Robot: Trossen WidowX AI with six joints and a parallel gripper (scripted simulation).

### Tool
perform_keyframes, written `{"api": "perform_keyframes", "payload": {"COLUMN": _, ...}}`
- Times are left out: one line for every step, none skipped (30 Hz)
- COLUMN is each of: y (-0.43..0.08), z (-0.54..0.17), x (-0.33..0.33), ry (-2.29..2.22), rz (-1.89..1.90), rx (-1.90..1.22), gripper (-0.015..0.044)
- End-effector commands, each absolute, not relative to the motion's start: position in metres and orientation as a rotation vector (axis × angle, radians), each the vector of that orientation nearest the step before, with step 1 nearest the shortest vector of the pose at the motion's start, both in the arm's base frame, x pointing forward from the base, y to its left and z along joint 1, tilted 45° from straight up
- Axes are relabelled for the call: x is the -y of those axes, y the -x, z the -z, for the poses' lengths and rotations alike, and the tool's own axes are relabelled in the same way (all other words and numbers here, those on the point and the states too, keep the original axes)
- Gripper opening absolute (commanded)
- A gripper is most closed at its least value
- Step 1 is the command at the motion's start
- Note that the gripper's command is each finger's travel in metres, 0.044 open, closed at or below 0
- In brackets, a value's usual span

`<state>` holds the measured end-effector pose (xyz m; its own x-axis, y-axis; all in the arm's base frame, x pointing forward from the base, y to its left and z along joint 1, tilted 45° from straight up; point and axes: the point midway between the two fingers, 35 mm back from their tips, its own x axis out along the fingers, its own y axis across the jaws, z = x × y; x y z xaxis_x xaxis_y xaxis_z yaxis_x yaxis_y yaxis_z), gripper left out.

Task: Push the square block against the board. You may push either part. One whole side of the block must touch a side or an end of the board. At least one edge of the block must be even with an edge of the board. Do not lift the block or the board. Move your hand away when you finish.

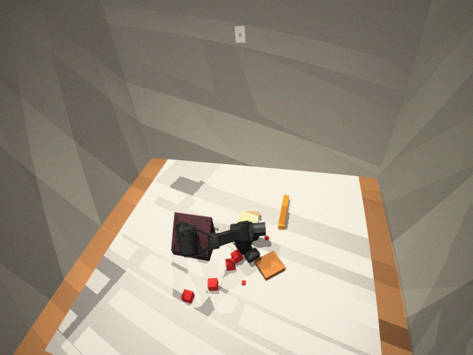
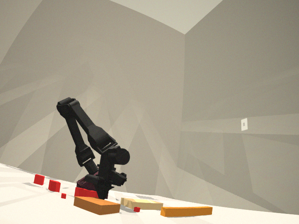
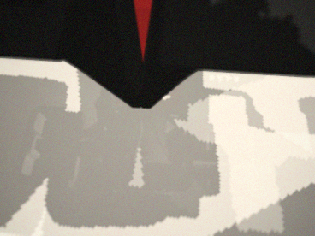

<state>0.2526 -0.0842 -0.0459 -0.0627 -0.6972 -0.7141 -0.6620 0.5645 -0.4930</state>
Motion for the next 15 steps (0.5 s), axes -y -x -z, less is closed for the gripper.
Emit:
{"api": "perform_keyframes", "payload": {"y": -0.249, "z": 0.04, "x": 0.088, "ry": 1.133, "rz": 0.048, "rx": -1.755, "gripper": 0.0}}
{"api": "perform_keyframes", "payload": {"y": -0.248, "z": 0.039, "x": 0.089, "ry": 1.133, "rz": 0.048, "rx": -1.755, "gripper": 0.0}}
{"api": "perform_keyframes", "payload": {"y": -0.247, "z": 0.039, "x": 0.089, "ry": 1.133, "rz": 0.048, "rx": -1.755, "gripper": 0.0}}
{"api": "perform_keyframes", "payload": {"y": -0.245, "z": 0.038, "x": 0.09, "ry": 1.133, "rz": 0.048, "rx": -1.755, "gripper": 0.0}}
{"api": "perform_keyframes", "payload": {"y": -0.244, "z": 0.037, "x": 0.091, "ry": 1.133, "rz": 0.048, "rx": -1.755, "gripper": 0.0}}
{"api": "perform_keyframes", "payload": {"y": -0.243, "z": 0.036, "x": 0.092, "ry": 1.133, "rz": 0.048, "rx": -1.755, "gripper": 0.0}}
{"api": "perform_keyframes", "payload": {"y": -0.242, "z": 0.035, "x": 0.092, "ry": 1.133, "rz": 0.048, "rx": -1.755, "gripper": 0.0}}
{"api": "perform_keyframes", "payload": {"y": -0.24, "z": 0.034, "x": 0.093, "ry": 1.133, "rz": 0.048, "rx": -1.755, "gripper": 0.0}}
{"api": "perform_keyframes", "payload": {"y": -0.239, "z": 0.034, "x": 0.094, "ry": 1.133, "rz": 0.048, "rx": -1.756, "gripper": 0.0}}
{"api": "perform_keyframes", "payload": {"y": -0.238, "z": 0.033, "x": 0.095, "ry": 1.133, "rz": 0.048, "rx": -1.756, "gripper": 0.0}}
{"api": "perform_keyframes", "payload": {"y": -0.237, "z": 0.032, "x": 0.095, "ry": 1.133, "rz": 0.048, "rx": -1.756, "gripper": 0.0}}
{"api": "perform_keyframes", "payload": {"y": -0.235, "z": 0.031, "x": 0.096, "ry": 1.134, "rz": 0.048, "rx": -1.756, "gripper": 0.0}}
{"api": "perform_keyframes", "payload": {"y": -0.234, "z": 0.031, "x": 0.097, "ry": 1.134, "rz": 0.048, "rx": -1.756, "gripper": 0.0}}
{"api": "perform_keyframes", "payload": {"y": -0.233, "z": 0.03, "x": 0.097, "ry": 1.134, "rz": 0.048, "rx": -1.756, "gripper": 0.0}}
{"api": "perform_keyframes", "payload": {"y": -0.231, "z": 0.029, "x": 0.098, "ry": 1.134, "rz": 0.048, "rx": -1.756, "gripper": 0.0}}
